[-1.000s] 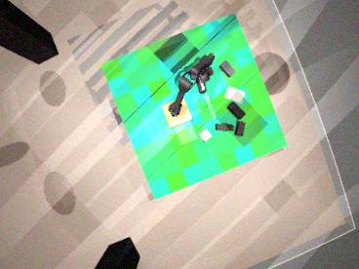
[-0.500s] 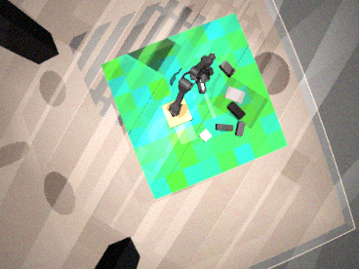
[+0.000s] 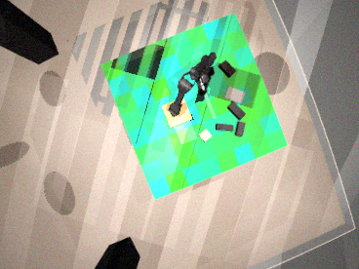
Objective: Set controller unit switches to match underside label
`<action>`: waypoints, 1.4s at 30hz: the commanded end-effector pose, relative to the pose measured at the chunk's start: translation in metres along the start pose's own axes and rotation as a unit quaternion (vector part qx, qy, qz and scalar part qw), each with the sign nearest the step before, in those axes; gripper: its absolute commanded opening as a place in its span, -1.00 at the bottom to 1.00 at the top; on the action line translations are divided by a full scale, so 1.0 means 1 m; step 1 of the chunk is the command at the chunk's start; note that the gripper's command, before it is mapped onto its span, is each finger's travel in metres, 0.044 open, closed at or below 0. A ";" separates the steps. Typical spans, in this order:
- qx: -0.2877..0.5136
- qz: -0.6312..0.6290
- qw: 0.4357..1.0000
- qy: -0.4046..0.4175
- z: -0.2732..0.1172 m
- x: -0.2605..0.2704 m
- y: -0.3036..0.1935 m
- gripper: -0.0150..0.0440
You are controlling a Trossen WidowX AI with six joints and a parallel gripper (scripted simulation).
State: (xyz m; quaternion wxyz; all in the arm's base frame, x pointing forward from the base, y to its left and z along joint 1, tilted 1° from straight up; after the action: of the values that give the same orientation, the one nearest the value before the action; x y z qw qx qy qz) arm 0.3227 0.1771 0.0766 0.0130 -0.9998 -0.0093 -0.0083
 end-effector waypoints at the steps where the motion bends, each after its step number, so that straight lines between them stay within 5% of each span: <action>1: 0.002 -0.001 1.000 0.006 -0.008 0.000 0.002 0.65; 42: 0.001 -0.001 1.000 0.006 -0.031 -0.004 0.017 0.65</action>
State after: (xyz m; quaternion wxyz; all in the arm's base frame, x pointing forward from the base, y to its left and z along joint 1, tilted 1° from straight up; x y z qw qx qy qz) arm 0.3192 0.1624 0.1001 0.0132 -0.9998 -0.0103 -0.0088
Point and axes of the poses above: the point midway between the two fingers, 35 mm back from their tips, its own z axis out along the fingers, its own x axis across the jaws, y = z × x, the point moved 2 cm from there along -z, back along the fingers, and after that the axes turned 10 degrees about -z, right-handed, at the moved point
